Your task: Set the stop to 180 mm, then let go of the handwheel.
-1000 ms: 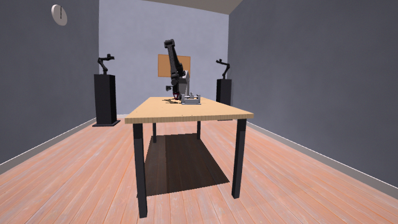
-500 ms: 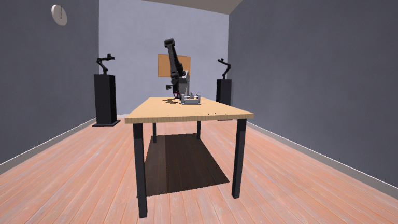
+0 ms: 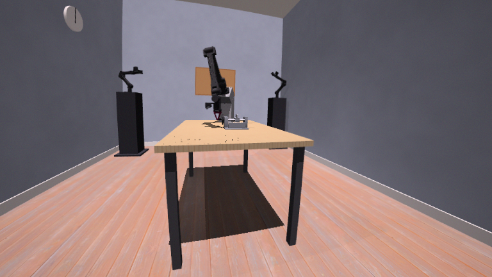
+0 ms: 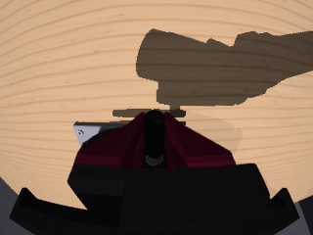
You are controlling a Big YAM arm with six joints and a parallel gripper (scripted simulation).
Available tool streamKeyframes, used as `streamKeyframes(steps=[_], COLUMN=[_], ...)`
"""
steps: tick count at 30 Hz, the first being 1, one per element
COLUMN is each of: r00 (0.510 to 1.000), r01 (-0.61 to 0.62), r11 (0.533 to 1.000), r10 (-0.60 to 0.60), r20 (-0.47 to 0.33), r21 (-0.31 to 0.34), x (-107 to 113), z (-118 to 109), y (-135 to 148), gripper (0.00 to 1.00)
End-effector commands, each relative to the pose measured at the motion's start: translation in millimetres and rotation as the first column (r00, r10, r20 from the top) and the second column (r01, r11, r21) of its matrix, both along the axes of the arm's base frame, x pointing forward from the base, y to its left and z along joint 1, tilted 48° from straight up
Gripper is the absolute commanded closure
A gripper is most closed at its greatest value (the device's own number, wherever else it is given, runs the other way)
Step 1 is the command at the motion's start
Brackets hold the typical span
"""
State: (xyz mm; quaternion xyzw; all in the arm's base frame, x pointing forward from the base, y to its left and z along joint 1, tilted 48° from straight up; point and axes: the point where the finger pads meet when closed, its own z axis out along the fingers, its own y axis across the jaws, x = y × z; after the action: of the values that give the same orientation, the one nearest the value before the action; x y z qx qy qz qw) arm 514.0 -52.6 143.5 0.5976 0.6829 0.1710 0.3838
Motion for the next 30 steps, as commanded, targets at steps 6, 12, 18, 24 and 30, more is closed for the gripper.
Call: streamKeyframes(steps=[6,12,18,24,30], r00=[1.000,1.000,1.000,1.000,1.000], r01=[0.007,0.013,0.007,0.007,0.005], r11=[1.000,1.000,1.000,1.000,1.000], r10=[-0.007,-0.013,-0.007,-0.007,-0.005], r20=[-0.005,-0.006,0.006,0.015,0.001], r21=[0.000,0.000,0.001,0.001,0.000], x=[-13.4,-16.4,-12.2,-10.2,-14.9], z=[18.8,24.0,33.9,48.6,45.2], y=[8.1,7.0,11.4,14.8,16.1], gripper=[0.94,0.94,0.94,0.94,0.94])
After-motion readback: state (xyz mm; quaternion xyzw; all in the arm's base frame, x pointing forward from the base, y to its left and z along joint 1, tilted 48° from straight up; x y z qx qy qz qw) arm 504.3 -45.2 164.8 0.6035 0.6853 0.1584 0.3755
